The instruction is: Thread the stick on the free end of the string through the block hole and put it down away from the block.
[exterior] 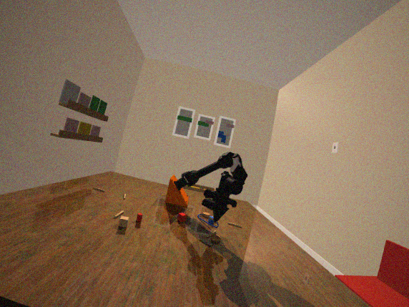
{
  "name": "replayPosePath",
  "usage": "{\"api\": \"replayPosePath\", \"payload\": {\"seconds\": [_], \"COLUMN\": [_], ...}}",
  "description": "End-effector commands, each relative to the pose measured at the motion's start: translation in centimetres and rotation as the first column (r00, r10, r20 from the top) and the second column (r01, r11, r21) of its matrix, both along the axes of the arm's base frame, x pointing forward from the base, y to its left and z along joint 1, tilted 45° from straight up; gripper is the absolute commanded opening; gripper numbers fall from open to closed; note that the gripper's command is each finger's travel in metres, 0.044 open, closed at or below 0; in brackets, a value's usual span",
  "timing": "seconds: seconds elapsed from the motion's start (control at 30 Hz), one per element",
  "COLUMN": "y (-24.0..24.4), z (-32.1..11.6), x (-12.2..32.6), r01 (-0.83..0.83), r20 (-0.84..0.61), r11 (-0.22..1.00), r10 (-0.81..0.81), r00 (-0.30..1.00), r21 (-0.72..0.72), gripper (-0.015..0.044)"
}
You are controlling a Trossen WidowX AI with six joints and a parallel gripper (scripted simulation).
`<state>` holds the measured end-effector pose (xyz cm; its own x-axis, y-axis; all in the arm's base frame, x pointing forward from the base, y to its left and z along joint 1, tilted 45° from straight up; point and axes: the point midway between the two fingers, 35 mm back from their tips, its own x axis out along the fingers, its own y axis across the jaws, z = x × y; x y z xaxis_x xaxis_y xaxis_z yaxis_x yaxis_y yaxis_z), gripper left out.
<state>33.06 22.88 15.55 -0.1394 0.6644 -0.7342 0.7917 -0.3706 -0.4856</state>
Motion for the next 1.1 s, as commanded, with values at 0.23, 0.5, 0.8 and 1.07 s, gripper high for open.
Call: {"api": "replayPosePath", "payload": {"seconds": [0.23, 0.5, 0.8, 1.07], "y": [0.8, 1.4, 2.0, 2.1], "z": [0.8, 1.3, 1.8, 1.6], "x": [1.0, 1.7, 2.3, 2.5], "r01": [0.014, 0.021, 0.030, 0.031], "r20": [0.009, 0.013, 0.018, 0.019], "r11": [1.000, 0.999, 0.997, 0.997], "r10": [-0.014, -0.022, -0.031, -0.032], "r00": [1.000, 1.000, 0.999, 0.999], "r21": [0.027, 0.044, 0.066, 0.068], "gripper": [0.0000, 0.0000, 0.0000, 0.0000]}}
